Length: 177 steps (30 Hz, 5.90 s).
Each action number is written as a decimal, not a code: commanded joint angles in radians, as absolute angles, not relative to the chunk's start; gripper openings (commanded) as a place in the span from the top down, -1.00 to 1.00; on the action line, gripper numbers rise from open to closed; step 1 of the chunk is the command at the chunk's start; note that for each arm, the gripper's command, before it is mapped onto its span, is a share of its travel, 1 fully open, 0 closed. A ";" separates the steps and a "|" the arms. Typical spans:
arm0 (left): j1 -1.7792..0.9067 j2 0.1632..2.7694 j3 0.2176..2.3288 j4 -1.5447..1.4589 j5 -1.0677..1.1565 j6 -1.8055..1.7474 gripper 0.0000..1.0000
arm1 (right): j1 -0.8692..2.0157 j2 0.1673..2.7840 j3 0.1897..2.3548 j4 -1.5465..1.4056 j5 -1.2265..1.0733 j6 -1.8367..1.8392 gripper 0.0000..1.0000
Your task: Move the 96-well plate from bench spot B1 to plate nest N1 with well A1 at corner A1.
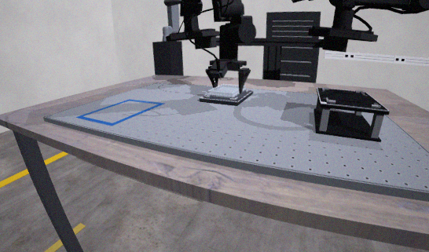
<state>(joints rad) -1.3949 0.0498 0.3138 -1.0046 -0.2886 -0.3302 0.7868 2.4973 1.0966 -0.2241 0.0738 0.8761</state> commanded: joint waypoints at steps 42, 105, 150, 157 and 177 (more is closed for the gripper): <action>-1.405 0.039 0.319 -1.017 -0.297 -0.337 -1.00 | 0.795 2.436 1.052 -0.222 0.074 0.886 -0.64; -1.405 0.039 0.319 -1.017 -0.297 -0.337 -1.00 | 0.783 2.523 1.109 -0.178 0.074 0.878 -0.64; -1.405 0.039 0.319 -1.017 -0.297 -0.337 -1.00 | 0.791 2.436 1.089 -0.251 0.069 0.879 -0.64; -1.405 0.039 0.319 -1.017 -0.297 -0.337 -1.00 | 0.787 2.432 1.108 -0.272 0.068 0.873 -0.64; -1.405 0.039 0.319 -1.017 -0.297 -0.337 -1.00 | 0.784 2.430 1.124 -0.267 0.069 0.875 -0.64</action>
<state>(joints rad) -1.3949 0.0498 0.3138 -1.0046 -0.2886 -0.3302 0.7868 2.4653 1.0966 -0.2596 0.0727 0.8791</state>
